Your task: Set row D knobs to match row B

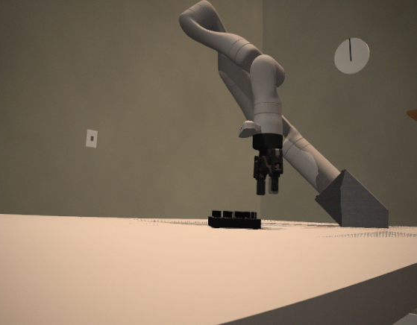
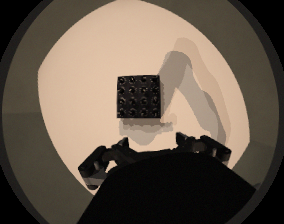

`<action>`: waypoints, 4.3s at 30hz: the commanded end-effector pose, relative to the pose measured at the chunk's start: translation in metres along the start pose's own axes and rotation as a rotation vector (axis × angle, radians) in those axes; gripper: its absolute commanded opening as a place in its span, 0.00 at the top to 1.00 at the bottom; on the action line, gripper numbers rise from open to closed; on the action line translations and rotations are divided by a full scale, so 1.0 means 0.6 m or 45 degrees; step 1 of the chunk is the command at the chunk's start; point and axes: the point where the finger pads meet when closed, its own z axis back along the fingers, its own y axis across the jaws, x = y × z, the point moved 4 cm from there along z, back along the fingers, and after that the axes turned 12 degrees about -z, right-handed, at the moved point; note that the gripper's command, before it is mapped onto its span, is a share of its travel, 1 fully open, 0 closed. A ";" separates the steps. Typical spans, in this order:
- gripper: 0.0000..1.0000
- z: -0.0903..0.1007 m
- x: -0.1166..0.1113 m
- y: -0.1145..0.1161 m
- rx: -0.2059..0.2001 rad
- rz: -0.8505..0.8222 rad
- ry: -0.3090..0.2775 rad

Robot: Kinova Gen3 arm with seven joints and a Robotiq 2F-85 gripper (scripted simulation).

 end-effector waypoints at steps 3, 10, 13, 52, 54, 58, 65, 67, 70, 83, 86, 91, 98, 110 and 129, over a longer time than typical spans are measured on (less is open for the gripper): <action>0.00 0.000 0.014 0.001 0.001 0.015 0.004; 0.00 0.000 0.018 0.001 0.001 0.015 0.004; 0.00 0.000 0.019 0.001 0.001 0.015 0.004; 0.00 0.000 0.019 0.001 0.001 0.015 0.004; 0.00 0.000 0.019 0.001 0.001 0.015 0.004; 0.00 0.000 0.019 0.001 0.001 0.015 0.004; 0.00 0.000 0.019 0.001 0.001 0.015 0.004; 0.00 0.000 0.019 0.001 0.001 0.015 0.004; 0.00 0.000 0.019 0.001 0.001 0.015 0.004; 0.00 0.000 0.019 0.001 0.001 0.015 0.004; 0.00 0.000 0.019 0.001 0.001 0.015 0.004; 0.00 0.000 0.019 0.001 0.001 0.015 0.004; 0.00 0.000 0.019 0.001 0.001 0.015 0.004; 0.00 0.000 0.019 0.001 0.001 0.006 0.003; 0.00 0.001 0.012 -0.002 -0.001 -0.169 -0.001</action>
